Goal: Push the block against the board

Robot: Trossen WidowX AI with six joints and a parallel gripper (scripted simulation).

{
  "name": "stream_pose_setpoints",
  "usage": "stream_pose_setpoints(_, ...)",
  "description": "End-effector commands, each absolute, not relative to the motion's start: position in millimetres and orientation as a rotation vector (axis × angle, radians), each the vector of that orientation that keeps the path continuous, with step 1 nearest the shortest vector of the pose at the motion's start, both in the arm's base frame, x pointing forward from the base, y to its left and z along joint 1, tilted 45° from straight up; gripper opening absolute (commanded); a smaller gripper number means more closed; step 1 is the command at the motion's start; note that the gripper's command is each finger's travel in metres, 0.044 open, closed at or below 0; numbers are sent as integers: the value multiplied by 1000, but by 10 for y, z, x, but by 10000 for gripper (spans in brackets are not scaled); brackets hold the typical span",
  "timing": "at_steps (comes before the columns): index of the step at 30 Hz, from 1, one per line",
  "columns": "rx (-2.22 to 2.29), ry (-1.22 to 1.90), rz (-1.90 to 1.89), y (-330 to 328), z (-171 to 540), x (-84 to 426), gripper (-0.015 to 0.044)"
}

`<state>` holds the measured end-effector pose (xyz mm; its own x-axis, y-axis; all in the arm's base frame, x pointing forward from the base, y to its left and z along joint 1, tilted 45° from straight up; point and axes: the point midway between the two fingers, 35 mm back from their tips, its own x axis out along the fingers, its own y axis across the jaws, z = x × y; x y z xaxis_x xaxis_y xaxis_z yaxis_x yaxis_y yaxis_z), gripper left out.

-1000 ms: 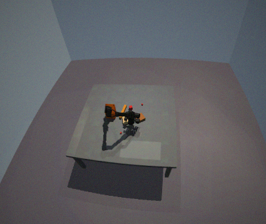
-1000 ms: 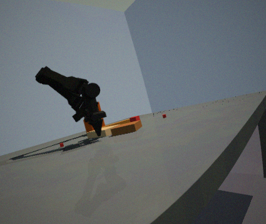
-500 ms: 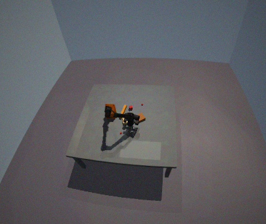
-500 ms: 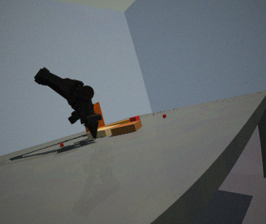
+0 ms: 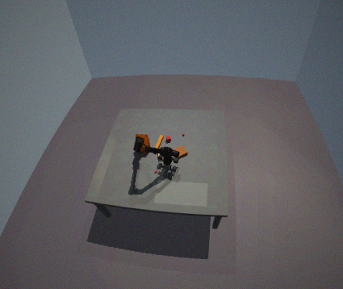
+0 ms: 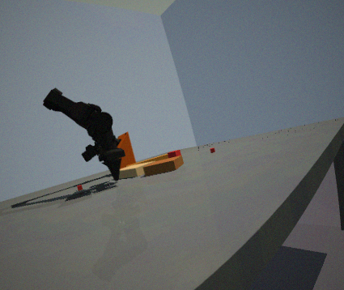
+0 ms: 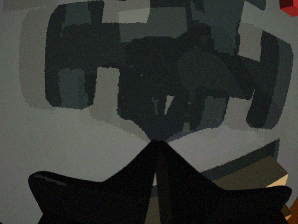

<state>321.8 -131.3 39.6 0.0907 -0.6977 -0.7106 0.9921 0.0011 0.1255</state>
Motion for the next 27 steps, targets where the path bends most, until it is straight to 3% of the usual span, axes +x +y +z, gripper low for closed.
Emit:
stream_pose_setpoints(1,716,524,-1420,-1116,580,3212,0)
stream_pose_setpoints(10,699,538,-1409,-920,787,3151,0)
stream_pose_setpoints(27,231,899,-1170,-890,774,2750,0)
